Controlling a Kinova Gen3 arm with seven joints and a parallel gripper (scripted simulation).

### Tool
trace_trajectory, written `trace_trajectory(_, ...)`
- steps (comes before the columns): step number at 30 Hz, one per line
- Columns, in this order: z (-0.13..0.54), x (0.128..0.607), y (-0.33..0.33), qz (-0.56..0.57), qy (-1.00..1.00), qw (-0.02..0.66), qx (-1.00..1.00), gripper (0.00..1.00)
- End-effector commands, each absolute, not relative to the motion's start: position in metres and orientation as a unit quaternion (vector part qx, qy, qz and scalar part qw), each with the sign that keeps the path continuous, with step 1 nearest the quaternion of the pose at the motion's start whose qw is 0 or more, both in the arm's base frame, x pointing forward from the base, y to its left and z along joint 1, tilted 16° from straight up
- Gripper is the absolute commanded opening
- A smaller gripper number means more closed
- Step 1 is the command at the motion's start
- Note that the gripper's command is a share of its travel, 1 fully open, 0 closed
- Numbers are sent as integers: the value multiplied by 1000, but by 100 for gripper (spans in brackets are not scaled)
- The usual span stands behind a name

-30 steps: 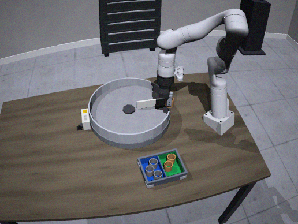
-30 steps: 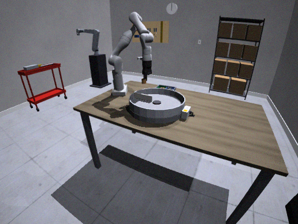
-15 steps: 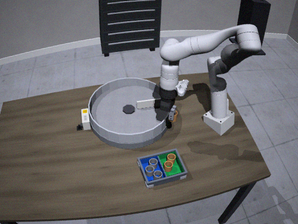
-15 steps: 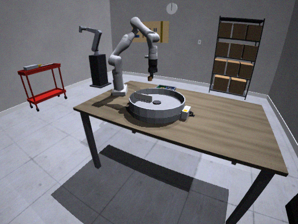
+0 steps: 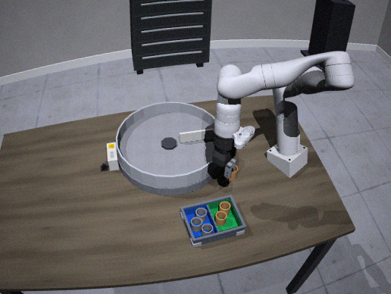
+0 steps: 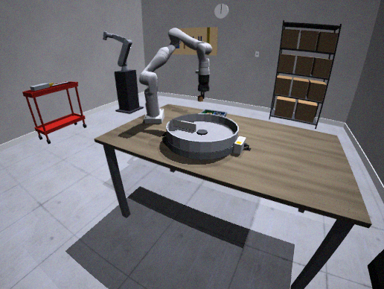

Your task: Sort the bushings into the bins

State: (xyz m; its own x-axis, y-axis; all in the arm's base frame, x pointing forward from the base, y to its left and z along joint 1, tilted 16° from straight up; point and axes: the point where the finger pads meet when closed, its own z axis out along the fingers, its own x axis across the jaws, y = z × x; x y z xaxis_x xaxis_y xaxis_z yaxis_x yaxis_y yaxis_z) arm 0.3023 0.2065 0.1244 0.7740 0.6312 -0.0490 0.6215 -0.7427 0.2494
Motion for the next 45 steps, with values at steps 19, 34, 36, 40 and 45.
trace_trajectory(19,99,321,310,38,197,133,971,0)
trace_trajectory(34,99,321,311,39,197,132,971,0)
trace_trajectory(36,99,321,311,39,197,132,971,0)
trace_trajectory(40,85,323,307,39,197,132,971,0)
trace_trajectory(45,75,324,305,39,197,132,971,0)
